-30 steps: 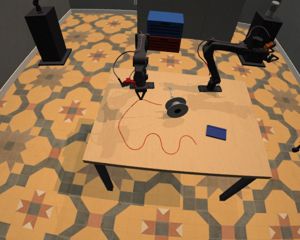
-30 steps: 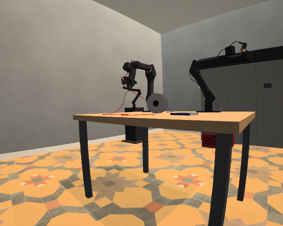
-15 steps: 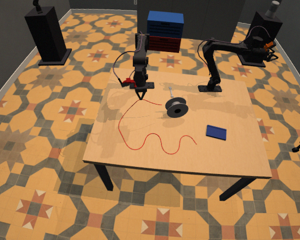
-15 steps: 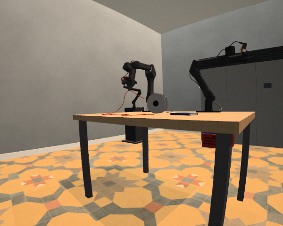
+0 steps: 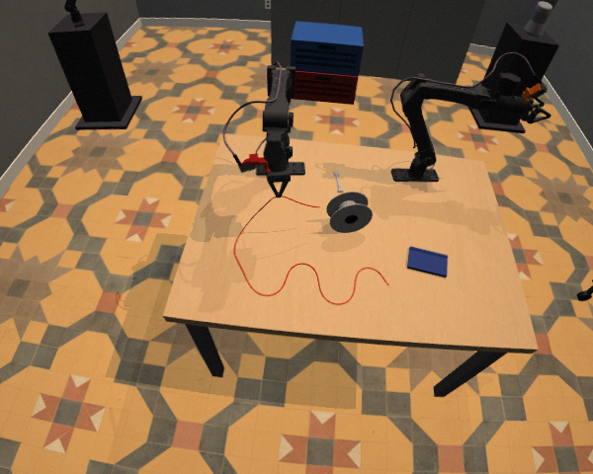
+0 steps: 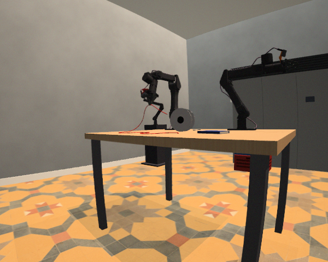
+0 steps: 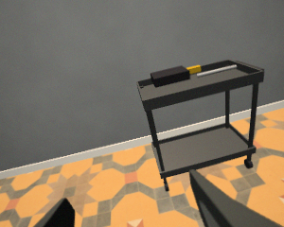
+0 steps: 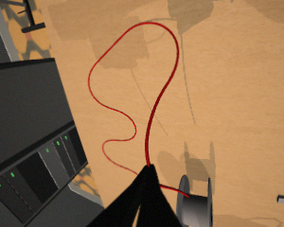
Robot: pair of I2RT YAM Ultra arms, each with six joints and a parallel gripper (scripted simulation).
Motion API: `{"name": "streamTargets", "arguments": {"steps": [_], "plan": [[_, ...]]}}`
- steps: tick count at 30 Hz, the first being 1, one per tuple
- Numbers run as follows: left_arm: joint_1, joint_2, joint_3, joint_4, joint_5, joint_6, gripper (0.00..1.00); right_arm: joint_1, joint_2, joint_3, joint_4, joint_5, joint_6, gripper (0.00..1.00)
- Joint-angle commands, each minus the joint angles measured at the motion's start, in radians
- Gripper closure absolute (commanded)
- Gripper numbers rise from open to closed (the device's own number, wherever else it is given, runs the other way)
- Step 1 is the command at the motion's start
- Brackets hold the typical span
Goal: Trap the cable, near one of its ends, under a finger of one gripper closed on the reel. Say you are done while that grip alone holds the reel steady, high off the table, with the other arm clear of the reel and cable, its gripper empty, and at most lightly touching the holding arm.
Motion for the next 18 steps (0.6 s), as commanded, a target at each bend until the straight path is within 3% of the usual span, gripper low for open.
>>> {"name": "streamTargets", "arguments": {"steps": [1,8,18], "plan": [[-0.027,0.014,0.0,-0.021,0.021,0.016,0.25,0.018,0.0,0.042,-0.014,0.011,-0.008,1.0],[-0.073,0.027,0.019,-0.031,0.043,0.033,0.25,0.018,0.0,0.042,-0.014,0.011,-0.008,1.0],[-0.236,0.063,0.038,-0.07,0.12,0.095,0.25,0.018,0.0,0.042,-0.014,0.011,-0.008,1.0]]}}
